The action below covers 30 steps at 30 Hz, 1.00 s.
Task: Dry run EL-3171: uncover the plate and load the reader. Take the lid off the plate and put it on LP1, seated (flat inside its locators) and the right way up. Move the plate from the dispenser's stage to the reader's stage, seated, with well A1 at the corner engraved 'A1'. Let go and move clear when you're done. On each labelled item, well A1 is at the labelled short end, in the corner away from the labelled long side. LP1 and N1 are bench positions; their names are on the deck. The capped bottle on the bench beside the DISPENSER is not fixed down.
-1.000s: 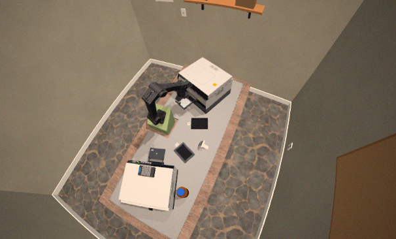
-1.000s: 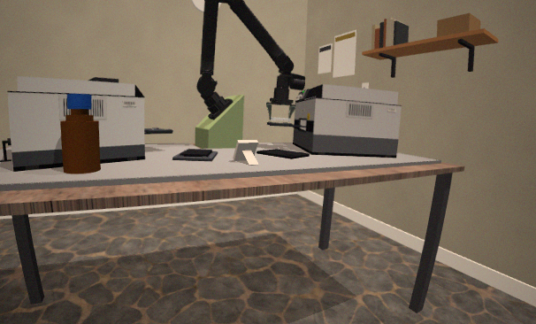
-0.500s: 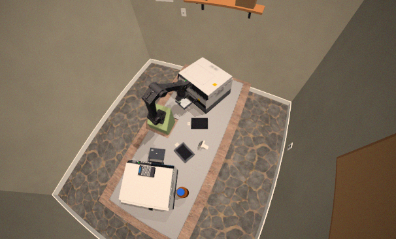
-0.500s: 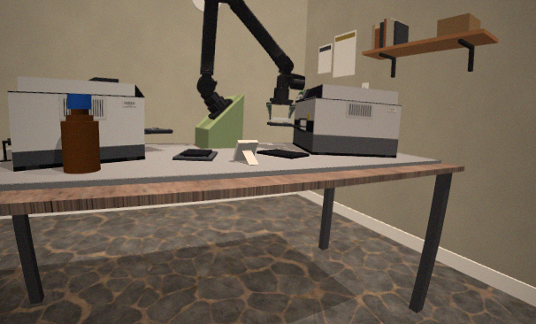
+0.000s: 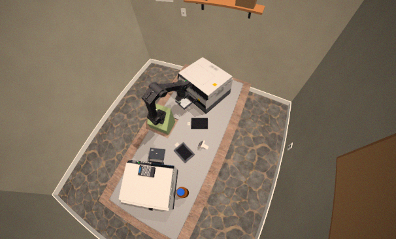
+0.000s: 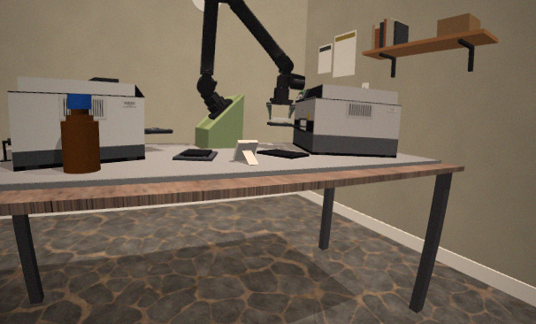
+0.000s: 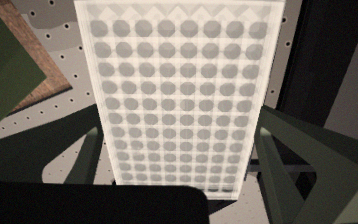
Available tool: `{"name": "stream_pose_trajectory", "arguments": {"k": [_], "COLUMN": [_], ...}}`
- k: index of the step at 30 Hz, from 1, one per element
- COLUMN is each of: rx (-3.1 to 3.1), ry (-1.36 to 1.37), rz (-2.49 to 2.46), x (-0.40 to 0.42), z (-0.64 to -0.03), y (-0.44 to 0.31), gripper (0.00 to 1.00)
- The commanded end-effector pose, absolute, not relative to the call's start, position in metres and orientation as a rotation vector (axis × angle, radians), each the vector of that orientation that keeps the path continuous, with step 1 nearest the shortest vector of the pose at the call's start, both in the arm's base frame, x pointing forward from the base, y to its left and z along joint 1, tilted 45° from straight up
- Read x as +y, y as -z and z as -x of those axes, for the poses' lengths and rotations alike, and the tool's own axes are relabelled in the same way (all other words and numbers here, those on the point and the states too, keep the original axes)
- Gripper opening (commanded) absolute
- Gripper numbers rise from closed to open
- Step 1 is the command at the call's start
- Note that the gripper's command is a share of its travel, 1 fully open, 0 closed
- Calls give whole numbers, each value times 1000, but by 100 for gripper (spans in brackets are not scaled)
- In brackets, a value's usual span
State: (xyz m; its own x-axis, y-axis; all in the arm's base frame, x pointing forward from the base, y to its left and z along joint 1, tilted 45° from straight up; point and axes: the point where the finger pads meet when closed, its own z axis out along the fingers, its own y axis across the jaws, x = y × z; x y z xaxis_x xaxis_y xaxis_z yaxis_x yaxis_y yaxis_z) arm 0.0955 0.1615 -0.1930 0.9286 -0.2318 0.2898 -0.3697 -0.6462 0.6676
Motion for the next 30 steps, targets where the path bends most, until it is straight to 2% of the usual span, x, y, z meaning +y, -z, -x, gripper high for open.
{"name": "stream_pose_trajectory", "arguments": {"k": [1, 30], "rx": [-434, -432], "ry": [-236, -237], "rz": [-2347, -2342], "x": [186, 180], "z": [-102, -102], "y": [198, 202], "gripper": [86, 86]}}
